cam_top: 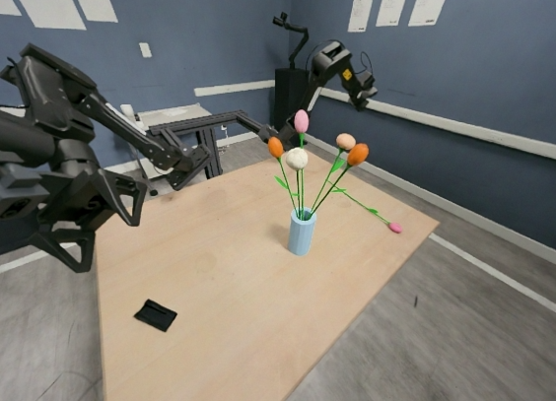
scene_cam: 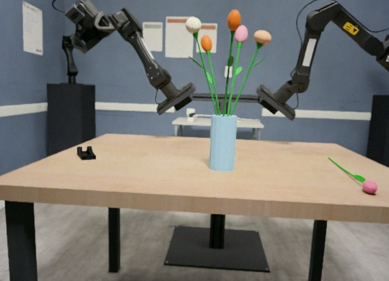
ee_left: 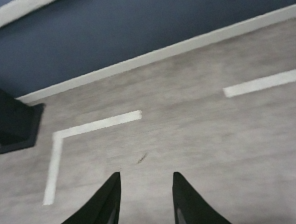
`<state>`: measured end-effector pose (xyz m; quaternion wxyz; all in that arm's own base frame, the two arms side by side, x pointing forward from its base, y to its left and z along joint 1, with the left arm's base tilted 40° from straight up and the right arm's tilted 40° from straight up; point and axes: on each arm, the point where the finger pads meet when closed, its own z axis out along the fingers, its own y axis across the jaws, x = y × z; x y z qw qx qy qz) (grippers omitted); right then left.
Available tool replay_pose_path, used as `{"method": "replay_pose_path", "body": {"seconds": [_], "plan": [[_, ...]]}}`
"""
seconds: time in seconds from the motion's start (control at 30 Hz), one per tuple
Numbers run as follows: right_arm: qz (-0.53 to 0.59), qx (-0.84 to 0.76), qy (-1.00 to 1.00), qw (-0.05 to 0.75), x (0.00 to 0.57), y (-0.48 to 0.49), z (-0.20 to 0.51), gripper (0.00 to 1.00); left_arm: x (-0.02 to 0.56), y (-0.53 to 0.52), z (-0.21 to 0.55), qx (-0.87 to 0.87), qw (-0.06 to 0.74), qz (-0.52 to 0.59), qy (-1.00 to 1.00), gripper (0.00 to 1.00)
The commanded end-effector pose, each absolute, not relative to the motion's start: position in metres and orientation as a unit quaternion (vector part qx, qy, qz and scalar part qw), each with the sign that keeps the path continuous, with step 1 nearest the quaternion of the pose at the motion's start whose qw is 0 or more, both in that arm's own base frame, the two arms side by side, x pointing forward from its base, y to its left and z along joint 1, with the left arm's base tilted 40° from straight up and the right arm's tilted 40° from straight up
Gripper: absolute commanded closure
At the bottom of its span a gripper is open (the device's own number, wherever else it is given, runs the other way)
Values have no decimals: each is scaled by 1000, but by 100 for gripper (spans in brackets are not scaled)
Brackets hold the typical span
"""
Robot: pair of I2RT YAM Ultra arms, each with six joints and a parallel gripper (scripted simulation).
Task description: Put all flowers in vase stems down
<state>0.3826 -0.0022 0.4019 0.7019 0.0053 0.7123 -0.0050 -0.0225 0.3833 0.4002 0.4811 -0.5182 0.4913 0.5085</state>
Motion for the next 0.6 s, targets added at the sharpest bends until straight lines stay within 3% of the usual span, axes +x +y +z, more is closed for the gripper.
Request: {"method": "replay_pose_path", "body": {"seconds": [0.0,0.17,0.23,0.57], "plan": [[2,0,711,703,386,0,401,0,4,382,404,-498,502,497,502,70],[2,0,711,703,386,0,401,0,75,375,404,-448,547,447,547,70],[2,0,711,703,386,0,401,0,75,375,404,-448,547,447,547,70],[2,0,711,703,386,0,401,0,245,293,404,-300,640,299,641,70]]}}
